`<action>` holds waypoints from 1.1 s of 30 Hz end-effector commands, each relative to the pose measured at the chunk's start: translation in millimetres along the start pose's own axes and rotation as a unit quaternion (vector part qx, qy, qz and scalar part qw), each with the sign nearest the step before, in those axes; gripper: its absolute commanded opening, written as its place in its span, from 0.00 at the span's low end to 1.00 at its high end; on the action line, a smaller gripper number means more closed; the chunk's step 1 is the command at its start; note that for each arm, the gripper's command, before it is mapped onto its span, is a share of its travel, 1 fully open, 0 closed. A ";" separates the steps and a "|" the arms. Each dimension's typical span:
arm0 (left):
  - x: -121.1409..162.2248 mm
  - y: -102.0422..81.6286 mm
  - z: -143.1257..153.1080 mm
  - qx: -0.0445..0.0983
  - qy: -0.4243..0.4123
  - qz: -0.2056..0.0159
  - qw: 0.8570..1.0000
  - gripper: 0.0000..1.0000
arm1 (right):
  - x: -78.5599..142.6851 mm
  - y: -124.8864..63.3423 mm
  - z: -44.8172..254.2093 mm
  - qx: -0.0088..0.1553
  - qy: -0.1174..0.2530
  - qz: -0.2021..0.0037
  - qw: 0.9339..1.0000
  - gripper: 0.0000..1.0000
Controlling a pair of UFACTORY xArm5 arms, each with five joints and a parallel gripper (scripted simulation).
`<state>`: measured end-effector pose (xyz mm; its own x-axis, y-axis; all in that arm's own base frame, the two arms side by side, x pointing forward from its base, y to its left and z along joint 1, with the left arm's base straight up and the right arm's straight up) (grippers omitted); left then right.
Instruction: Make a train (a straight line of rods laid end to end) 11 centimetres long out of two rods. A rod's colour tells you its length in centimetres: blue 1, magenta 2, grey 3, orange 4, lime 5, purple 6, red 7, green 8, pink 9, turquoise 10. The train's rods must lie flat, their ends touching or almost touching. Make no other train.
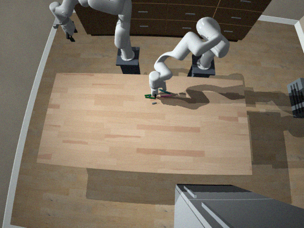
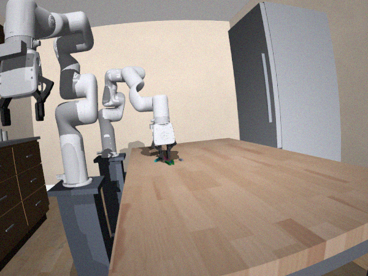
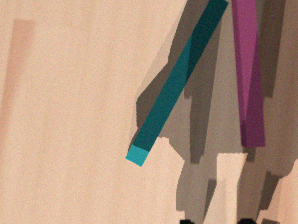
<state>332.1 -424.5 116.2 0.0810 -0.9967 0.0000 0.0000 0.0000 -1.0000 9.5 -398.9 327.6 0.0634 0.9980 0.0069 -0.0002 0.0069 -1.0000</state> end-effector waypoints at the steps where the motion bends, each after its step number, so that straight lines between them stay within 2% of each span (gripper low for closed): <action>1: 1.2 -0.9 0.8 0.002 0.000 -0.002 1.000 0.26 | -1.0 -2.4 -0.1 0.000 0.000 0.003 1.000 1.00; 19: 1.2 8.9 0.8 0.002 0.000 -0.002 1.000 0.26 | -1.0 -2.4 -0.1 0.000 0.000 0.003 1.000 1.00; 33: 1.2 9.6 0.8 0.002 0.000 -0.002 1.000 0.26 | -1.0 -2.4 -0.1 0.000 0.000 0.003 1.000 1.00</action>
<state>332.1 -424.4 104.6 0.0810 -0.9967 -0.0001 -0.0001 0.0001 -1.0000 9.5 -398.9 327.6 0.0634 0.9980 0.0069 -0.0002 0.0069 -1.0000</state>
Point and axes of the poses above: on each arm, the point where the finger pads meet when closed, its own y axis out along the fingers, its own z axis across the jaws, x = y × z, the point moved 8 cm from there along -y, back along the fingers, and after that the axes turned 5 degrees about y, right-handed, at the moved point
